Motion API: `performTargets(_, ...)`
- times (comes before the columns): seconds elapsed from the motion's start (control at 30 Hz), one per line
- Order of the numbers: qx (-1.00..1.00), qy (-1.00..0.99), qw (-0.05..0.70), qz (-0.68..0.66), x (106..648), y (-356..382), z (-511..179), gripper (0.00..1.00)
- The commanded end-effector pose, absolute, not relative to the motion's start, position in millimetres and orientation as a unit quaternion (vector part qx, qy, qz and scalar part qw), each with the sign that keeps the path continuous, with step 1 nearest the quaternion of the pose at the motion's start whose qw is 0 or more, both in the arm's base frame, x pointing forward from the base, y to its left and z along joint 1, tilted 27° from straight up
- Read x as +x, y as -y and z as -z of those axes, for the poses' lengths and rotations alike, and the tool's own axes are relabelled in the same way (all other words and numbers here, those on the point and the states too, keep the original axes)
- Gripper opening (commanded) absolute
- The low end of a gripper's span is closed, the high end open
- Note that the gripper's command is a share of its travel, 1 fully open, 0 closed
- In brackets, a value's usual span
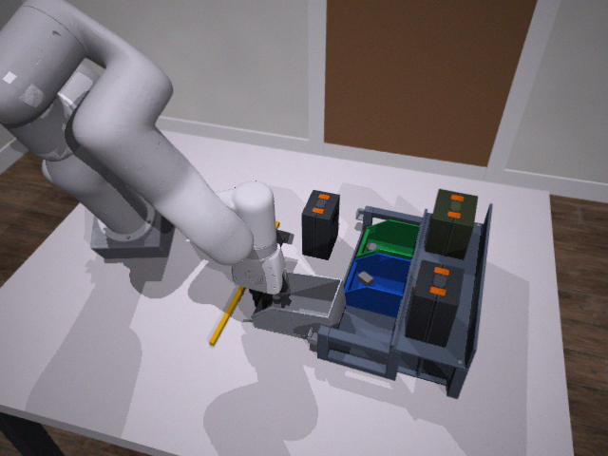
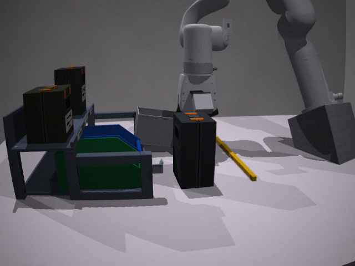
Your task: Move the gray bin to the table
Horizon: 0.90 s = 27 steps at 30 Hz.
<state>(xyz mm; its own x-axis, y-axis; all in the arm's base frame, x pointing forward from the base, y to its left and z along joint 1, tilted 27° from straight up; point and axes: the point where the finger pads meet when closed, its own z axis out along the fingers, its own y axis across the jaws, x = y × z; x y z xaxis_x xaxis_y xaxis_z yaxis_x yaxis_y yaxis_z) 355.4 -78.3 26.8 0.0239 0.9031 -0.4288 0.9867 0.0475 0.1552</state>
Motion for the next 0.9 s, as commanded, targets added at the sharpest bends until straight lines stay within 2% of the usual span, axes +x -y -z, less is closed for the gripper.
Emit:
performTargets(0.0, 0.683, -0.692, 0.214, 0.097, 356.6, 78.2, -27.5, 0.0)
performTargets(0.1, 0.683, -0.692, 0.214, 0.097, 356.6, 78.2, -27.5, 0.0)
performTargets(0.13, 0.683, -0.692, 0.214, 0.097, 356.5, 78.1, -27.5, 1.0)
performTargets(0.87, 0.683, -0.692, 0.214, 0.097, 356.5, 78.1, -27.5, 1.0)
